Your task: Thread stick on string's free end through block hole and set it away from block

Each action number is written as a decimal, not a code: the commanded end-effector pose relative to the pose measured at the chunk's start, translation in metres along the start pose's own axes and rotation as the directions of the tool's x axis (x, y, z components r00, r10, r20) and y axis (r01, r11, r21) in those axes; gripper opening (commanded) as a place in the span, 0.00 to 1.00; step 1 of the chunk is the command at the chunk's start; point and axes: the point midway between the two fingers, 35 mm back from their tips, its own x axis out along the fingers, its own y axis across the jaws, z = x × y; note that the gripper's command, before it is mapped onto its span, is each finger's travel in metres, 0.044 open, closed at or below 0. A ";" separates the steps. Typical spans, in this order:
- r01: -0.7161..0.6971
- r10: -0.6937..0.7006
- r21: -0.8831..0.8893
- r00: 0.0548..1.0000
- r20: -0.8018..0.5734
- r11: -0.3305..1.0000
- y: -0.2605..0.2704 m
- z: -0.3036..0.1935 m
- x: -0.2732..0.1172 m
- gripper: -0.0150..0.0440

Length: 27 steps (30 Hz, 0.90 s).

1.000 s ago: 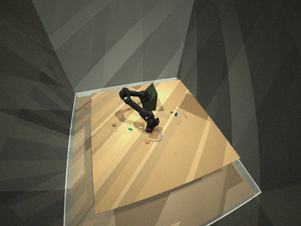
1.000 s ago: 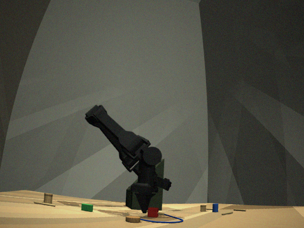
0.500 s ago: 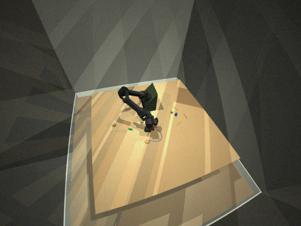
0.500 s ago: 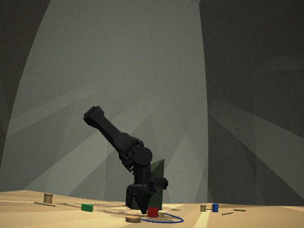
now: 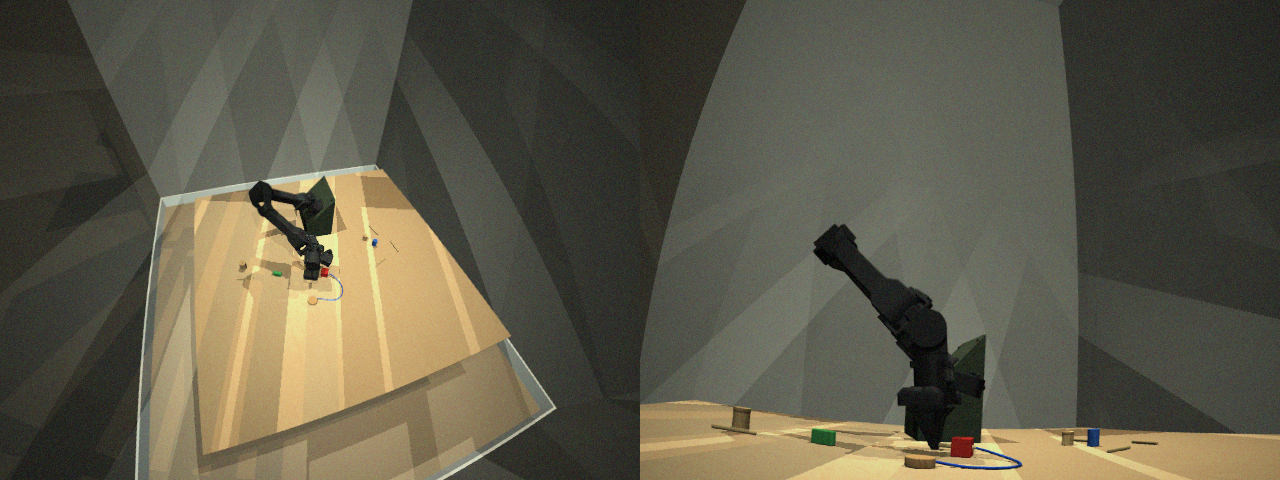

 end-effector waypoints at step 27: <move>-0.002 0.002 0.065 1.000 -0.001 0.998 0.001 -0.044 -0.005 0.25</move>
